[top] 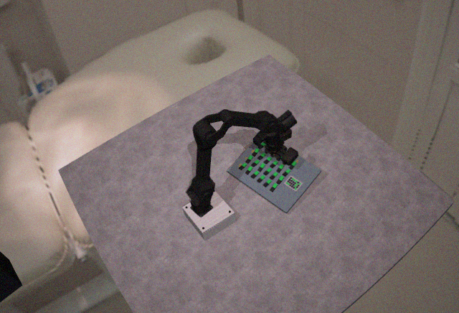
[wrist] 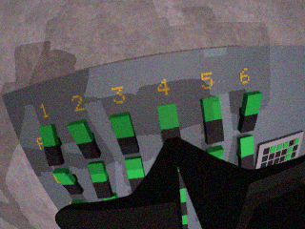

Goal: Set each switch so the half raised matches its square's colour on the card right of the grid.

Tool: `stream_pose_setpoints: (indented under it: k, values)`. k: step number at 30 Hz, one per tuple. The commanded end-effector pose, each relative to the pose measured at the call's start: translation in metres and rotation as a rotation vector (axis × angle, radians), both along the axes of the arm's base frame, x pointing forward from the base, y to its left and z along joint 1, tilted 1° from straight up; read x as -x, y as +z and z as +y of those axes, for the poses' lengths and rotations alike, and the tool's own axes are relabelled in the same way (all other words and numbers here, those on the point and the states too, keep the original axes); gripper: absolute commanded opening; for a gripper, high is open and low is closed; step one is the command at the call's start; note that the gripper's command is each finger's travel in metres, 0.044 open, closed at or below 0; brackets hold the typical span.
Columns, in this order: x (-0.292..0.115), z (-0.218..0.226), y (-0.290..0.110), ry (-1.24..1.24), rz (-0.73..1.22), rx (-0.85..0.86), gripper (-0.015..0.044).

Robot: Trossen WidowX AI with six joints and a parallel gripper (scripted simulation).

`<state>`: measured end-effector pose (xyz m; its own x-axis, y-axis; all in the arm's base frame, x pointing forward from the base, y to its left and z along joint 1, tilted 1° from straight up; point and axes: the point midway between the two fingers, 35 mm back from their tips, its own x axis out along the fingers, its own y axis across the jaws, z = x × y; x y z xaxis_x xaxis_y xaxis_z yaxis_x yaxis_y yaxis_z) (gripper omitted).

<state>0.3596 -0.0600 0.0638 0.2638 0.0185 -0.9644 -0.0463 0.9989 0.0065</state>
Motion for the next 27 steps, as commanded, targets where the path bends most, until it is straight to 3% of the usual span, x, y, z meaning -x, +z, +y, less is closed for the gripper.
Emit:
stream_pose_setpoints:
  k: [1, 27]
  values:
    - [0.0000, -0.0001, -0.0013, -0.005, 0.001, 0.001, 0.0000]
    - [-0.0008, 0.0000, -0.0046, -0.005, 0.001, 0.001, 0.0000]
